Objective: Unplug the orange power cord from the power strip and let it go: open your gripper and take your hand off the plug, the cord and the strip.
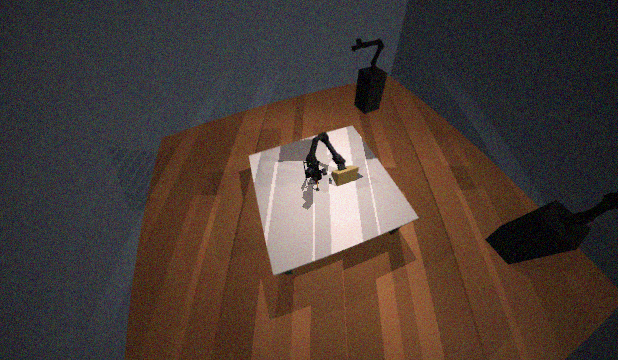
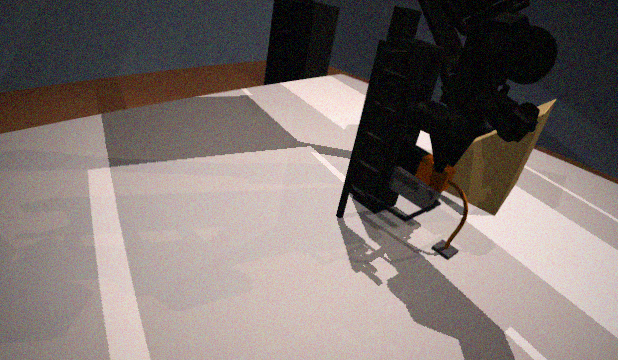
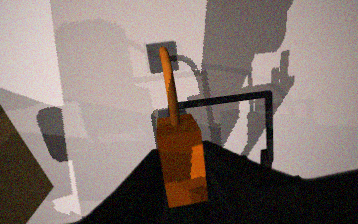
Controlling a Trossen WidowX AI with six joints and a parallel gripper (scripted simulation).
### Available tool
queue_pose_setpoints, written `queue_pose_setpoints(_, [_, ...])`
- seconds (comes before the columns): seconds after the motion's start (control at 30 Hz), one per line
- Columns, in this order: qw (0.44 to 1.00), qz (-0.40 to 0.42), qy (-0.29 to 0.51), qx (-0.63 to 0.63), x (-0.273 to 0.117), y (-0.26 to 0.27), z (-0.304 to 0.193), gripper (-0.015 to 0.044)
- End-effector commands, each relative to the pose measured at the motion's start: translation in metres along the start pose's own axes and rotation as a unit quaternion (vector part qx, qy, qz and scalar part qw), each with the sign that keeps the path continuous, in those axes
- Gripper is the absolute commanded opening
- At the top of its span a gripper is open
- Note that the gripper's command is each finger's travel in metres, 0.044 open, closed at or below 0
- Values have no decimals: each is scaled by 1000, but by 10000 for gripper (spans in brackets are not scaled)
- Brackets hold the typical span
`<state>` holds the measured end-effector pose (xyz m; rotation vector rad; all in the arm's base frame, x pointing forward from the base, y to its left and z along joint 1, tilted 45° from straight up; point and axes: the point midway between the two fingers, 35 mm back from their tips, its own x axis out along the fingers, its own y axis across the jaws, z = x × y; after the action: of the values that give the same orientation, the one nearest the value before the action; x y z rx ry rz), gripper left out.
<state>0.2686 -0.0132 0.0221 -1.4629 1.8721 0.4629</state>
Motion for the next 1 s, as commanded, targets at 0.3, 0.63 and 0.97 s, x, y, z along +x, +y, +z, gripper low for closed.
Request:
queue_pose_setpoints(0.3, [1000,0,0,0,-1,-1,7,0])
queue_pose_setpoints(0.63, [1000,0,-1,-1,-2,-2,22,0])
queue_pose_setpoints(0.97, [1000,0,-1,-2,-4,-2,39,0])
